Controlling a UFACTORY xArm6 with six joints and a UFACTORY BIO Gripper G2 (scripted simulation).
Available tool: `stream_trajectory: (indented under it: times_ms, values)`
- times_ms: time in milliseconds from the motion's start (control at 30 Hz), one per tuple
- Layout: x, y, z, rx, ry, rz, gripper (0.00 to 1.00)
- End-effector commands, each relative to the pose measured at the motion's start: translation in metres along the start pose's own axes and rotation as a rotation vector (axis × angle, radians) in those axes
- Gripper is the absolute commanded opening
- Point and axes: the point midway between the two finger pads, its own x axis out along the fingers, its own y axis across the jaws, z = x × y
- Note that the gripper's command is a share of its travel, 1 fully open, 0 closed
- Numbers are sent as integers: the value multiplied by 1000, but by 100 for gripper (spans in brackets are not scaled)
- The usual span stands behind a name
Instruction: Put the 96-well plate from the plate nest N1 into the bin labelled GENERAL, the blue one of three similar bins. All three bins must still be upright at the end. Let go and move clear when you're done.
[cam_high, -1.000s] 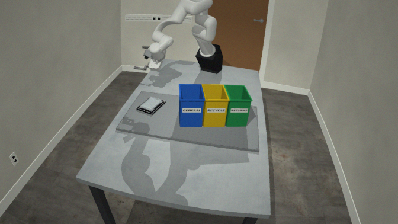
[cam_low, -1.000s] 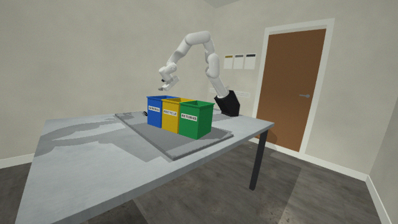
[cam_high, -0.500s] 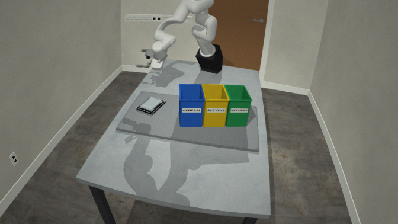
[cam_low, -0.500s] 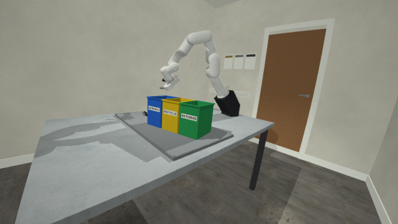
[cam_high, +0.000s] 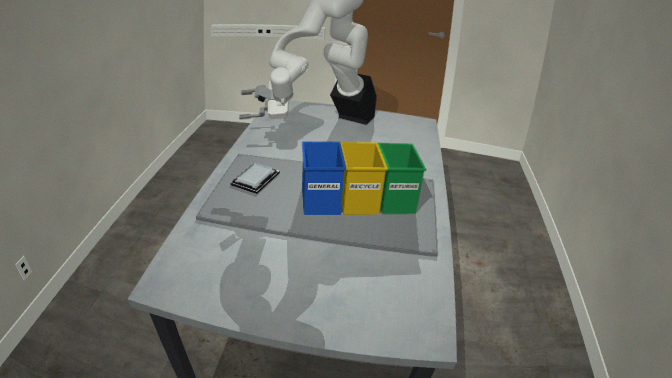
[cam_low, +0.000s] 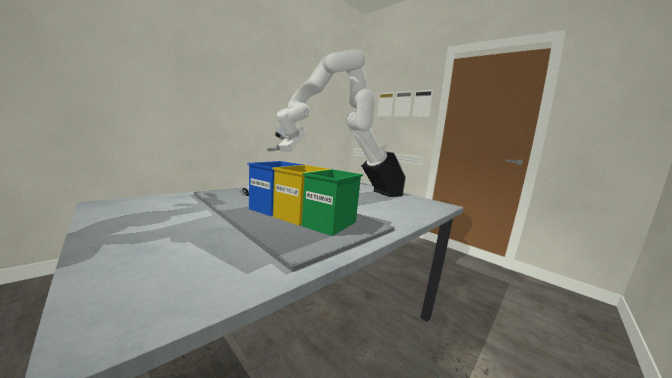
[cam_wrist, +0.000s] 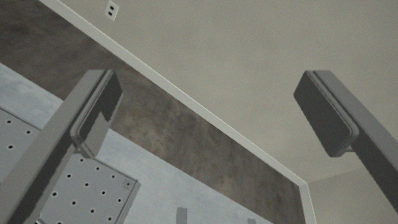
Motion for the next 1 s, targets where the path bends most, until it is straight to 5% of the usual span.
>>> stream_trajectory:
  times_ms: [0,967]
  values:
    - [-11,13,8,25,-25,67,37]
    - [-95,76,43,164,-174,492,37]
